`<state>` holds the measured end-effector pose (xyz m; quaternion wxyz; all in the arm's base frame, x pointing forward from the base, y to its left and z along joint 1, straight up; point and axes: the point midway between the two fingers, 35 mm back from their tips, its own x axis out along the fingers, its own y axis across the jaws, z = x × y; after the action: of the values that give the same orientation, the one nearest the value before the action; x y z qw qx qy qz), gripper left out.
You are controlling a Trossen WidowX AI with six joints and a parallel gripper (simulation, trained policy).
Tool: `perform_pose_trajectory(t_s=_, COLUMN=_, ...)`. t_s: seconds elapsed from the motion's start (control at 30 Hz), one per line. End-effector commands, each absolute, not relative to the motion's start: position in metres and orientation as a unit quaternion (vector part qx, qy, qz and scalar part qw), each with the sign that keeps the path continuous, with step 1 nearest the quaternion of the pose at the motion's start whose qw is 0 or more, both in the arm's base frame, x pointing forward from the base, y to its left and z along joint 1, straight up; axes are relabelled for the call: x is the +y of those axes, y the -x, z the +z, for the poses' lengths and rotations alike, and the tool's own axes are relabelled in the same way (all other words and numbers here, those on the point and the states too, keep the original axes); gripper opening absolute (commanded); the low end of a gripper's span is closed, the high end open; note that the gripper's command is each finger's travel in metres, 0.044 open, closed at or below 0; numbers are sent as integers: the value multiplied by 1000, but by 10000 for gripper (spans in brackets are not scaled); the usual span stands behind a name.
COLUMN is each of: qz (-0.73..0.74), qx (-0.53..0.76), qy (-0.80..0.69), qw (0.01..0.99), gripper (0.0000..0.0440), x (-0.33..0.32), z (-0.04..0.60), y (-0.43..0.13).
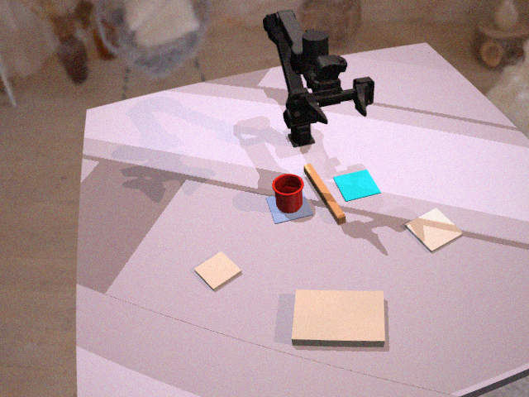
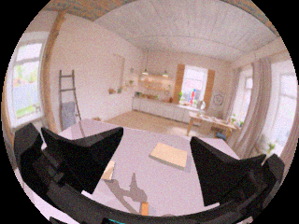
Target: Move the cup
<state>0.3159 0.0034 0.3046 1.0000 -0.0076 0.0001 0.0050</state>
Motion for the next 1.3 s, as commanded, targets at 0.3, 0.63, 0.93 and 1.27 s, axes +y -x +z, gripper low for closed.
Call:
perform_pose_trajectory(t_s=0.3, qz=-9, qx=47, qy=2, qw=999, gripper=138, x=3, z=291, y=-315)
perform_pose_trajectory(t_s=0.63, qz=-2, qx=122, qy=-7, qw=992, gripper=45, x=11, z=273, y=-316)
perform_pose_trajectory(t_s=0.93, qz=8, qx=189, qy=-19, qw=982, gripper=93, x=20, z=263, y=-317)
perform_pose_trajectory(t_s=1.27, qz=10, qx=265, qy=-28, qw=964, gripper=103, x=27, z=252, y=-315)
